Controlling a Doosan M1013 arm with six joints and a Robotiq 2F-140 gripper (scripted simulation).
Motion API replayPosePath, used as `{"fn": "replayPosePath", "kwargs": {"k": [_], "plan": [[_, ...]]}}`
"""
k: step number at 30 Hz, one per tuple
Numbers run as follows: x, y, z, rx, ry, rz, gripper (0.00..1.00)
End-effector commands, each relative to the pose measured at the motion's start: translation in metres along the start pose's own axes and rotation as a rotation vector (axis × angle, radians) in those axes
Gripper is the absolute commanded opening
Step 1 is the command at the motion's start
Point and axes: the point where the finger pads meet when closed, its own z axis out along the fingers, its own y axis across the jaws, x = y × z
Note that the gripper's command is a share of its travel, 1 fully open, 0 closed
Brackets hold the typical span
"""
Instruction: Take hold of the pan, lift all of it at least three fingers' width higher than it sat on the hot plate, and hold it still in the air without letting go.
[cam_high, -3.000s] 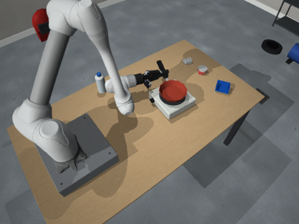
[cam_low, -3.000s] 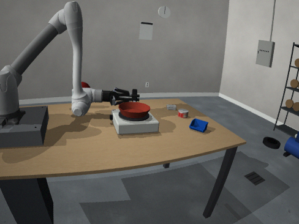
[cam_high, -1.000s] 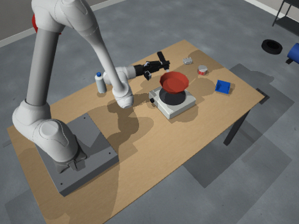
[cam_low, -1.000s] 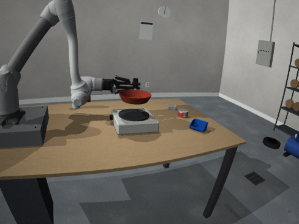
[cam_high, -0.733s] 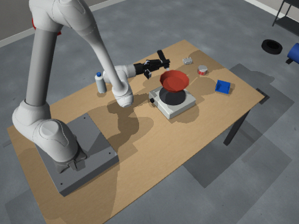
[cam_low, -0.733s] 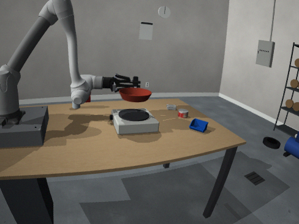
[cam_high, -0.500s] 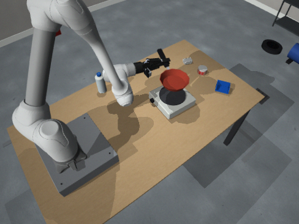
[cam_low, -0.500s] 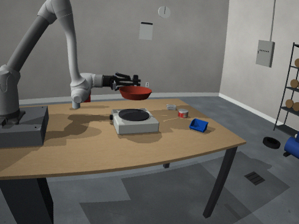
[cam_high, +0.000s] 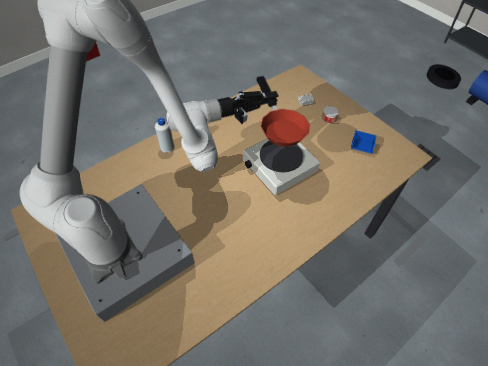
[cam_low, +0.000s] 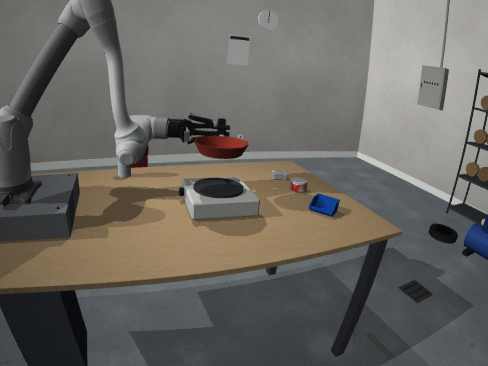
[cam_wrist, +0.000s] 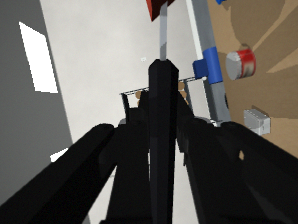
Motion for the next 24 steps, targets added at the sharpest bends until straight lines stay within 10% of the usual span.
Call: {"fn": "replayPosePath", "kwargs": {"k": [1,24], "plan": [[-0.001,-0.004,0.0,0.001,0.0,0.001,0.1],[-0.003,-0.014,0.0,0.001,0.0,0.001,0.1]]}}
